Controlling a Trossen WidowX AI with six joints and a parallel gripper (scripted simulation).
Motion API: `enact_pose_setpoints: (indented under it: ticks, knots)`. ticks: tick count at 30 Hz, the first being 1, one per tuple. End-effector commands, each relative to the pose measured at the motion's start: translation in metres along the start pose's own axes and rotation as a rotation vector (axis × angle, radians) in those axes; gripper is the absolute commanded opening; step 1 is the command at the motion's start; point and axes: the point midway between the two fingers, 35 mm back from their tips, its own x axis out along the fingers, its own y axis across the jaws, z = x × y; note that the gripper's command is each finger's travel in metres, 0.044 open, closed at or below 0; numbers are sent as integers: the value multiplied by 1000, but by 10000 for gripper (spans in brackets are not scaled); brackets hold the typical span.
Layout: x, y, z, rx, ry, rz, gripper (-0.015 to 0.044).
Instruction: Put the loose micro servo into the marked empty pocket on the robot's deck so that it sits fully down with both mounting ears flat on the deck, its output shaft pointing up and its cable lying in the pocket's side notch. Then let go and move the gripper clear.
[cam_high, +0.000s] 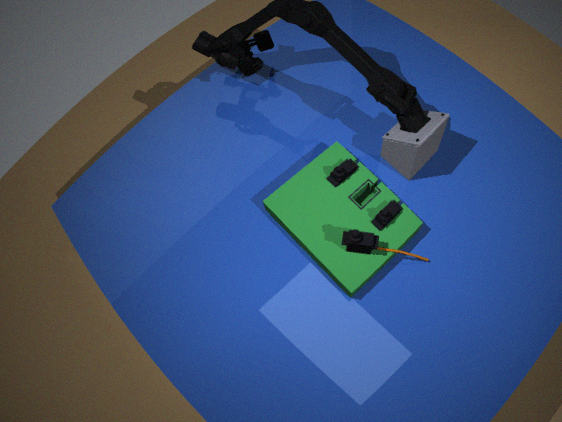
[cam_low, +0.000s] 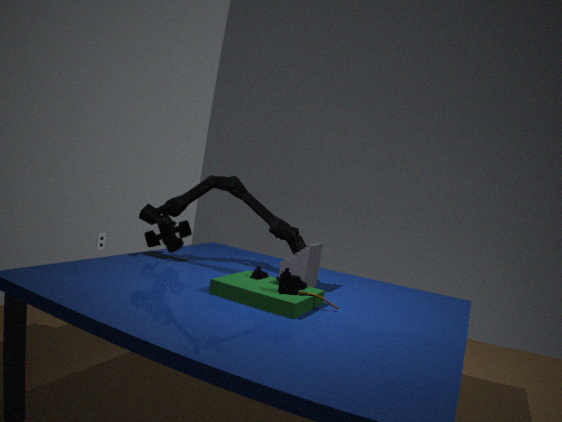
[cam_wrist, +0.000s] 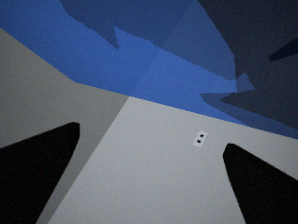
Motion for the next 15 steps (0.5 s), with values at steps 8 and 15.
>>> enact_pose_setpoints:
  ticks: [8, 15]
  knots:
    - [-47, -23, 32, 135, -106, -153, 440]
    - [-102, -42, 79, 287, -235, -258, 440]
